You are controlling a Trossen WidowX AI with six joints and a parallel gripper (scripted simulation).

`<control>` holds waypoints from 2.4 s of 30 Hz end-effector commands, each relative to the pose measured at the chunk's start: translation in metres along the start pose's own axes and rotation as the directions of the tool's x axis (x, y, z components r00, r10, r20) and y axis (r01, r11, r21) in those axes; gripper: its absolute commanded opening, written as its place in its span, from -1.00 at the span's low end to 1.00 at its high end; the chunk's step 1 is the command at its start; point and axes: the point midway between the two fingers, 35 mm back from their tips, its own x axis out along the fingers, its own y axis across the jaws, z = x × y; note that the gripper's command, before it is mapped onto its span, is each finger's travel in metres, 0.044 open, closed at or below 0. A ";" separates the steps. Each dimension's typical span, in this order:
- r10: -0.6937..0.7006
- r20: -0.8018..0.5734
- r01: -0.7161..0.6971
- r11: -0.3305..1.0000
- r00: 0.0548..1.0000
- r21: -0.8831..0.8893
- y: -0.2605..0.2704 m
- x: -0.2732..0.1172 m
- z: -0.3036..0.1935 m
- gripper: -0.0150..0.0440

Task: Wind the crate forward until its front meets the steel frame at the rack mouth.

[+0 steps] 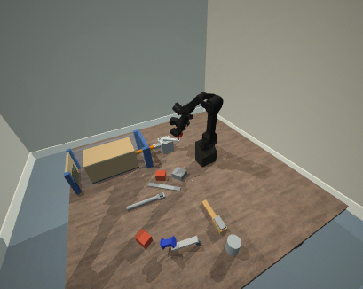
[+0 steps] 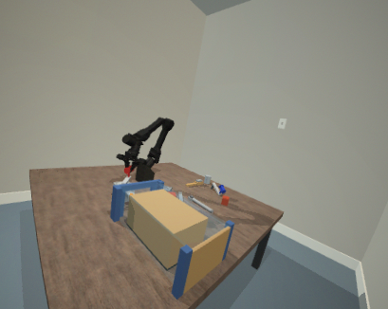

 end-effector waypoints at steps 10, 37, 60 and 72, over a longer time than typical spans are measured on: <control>-0.019 -0.001 0.019 1.000 1.000 -0.011 -0.017 0.005 0.007 -0.49; -0.021 0.000 0.021 1.000 1.000 -0.011 -0.042 0.012 0.023 -0.49; -0.023 0.002 0.023 1.000 1.000 -0.012 -0.057 0.019 0.041 -0.49; -0.023 0.005 0.023 1.000 1.000 -0.013 -0.069 0.030 0.067 -0.49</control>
